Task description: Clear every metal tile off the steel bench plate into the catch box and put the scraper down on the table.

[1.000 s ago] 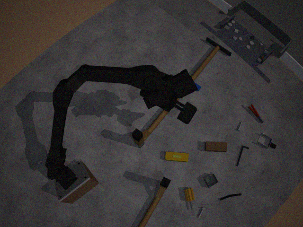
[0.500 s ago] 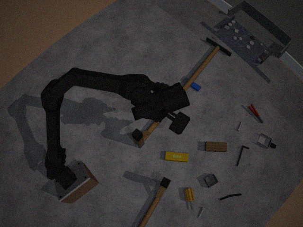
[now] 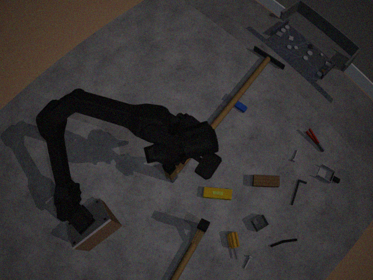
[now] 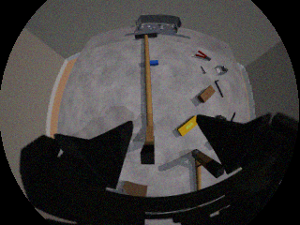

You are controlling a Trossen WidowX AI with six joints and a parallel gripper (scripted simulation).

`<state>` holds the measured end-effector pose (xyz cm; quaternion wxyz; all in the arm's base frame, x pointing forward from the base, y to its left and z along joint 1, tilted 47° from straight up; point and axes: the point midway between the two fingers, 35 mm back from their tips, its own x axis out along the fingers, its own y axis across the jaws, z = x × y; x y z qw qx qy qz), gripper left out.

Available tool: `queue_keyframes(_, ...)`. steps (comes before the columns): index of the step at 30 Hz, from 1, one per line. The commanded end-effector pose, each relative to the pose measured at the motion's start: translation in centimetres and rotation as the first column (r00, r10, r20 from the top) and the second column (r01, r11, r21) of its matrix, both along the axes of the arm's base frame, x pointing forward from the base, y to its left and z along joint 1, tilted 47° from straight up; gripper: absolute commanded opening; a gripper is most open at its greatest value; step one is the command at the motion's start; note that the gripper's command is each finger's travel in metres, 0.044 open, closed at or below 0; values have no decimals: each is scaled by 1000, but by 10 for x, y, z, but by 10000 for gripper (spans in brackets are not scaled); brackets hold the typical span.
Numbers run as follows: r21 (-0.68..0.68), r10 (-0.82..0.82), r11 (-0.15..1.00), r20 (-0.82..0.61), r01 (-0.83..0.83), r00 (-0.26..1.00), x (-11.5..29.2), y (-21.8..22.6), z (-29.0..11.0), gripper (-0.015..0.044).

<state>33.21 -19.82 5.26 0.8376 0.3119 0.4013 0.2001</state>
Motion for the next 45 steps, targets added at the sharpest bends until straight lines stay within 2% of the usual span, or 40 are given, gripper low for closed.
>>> queue_keyframes(1, 3, -16, 1000, 18, 15, 1000, -14, 0, 2, 440)
queue_keyframes(33, 40, -148, 989, 102, 145, 984, -101, 25, 5, 440)
queue_keyframes(45, 42, -159, 987, 110, 155, 981, -102, 40, -9, 440)
